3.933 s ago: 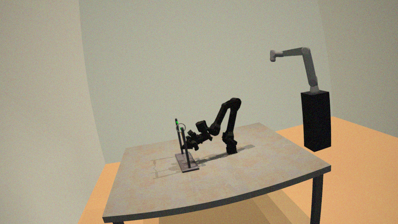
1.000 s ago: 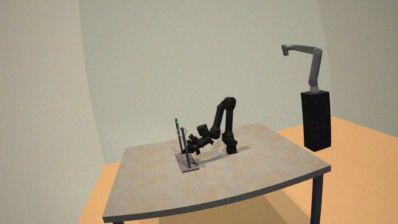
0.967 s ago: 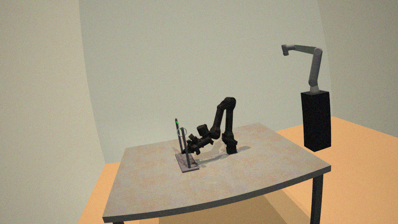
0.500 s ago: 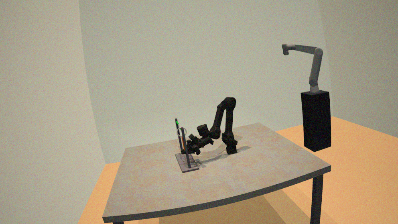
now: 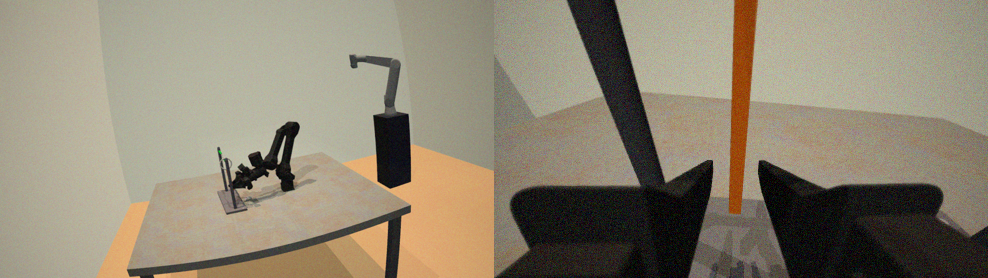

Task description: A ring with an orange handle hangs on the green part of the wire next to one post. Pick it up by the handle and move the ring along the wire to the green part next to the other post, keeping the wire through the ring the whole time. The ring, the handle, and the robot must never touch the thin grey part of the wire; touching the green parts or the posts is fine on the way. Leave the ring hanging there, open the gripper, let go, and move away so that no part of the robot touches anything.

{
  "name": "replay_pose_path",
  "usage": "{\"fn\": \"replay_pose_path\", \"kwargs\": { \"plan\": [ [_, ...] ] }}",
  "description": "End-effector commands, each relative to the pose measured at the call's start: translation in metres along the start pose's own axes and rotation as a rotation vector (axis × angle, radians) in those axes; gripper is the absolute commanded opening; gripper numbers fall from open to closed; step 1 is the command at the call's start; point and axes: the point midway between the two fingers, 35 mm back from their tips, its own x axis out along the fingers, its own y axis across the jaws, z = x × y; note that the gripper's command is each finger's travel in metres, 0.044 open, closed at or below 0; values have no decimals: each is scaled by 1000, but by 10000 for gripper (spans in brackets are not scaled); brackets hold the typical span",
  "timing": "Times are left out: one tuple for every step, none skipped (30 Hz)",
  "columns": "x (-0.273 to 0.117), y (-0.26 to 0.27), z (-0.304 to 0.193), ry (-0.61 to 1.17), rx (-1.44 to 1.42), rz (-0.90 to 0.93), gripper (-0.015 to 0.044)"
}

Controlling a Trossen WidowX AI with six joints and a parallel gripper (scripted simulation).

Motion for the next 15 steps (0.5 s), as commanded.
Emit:
{"fn": "replay_pose_path", "kwargs": {
  "plan": [
    [-9, 0, 0, -1, 6, -2, 160],
    [-10, 0, -1, -1, 6, -3, 160],
    [-12, 0, -1, -1, 7, -3, 160],
    [-14, 0, -1, -1, 7, -3, 160],
    [-16, -1, -1, 0, 7, -3, 160],
    [-18, -1, -2, 0, 7, -3, 160],
    [-19, -1, -2, 0, 7, -3, 160],
    [-21, -1, -2, 0, 7, -4, 160],
    [-23, -1, -3, 0, 8, -4, 160],
    [-24, -1, -3, 0, 8, -4, 160],
    [-25, -1, -3, 1, 8, -4, 160],
    [-25, -1, -3, 1, 8, -4, 160],
    [-25, -1, -3, 1, 8, -4, 160],
    [-25, -1, -3, 1, 8, -4, 160],
    [-25, -1, -3, 1, 8, -4, 160]
  ]
}}
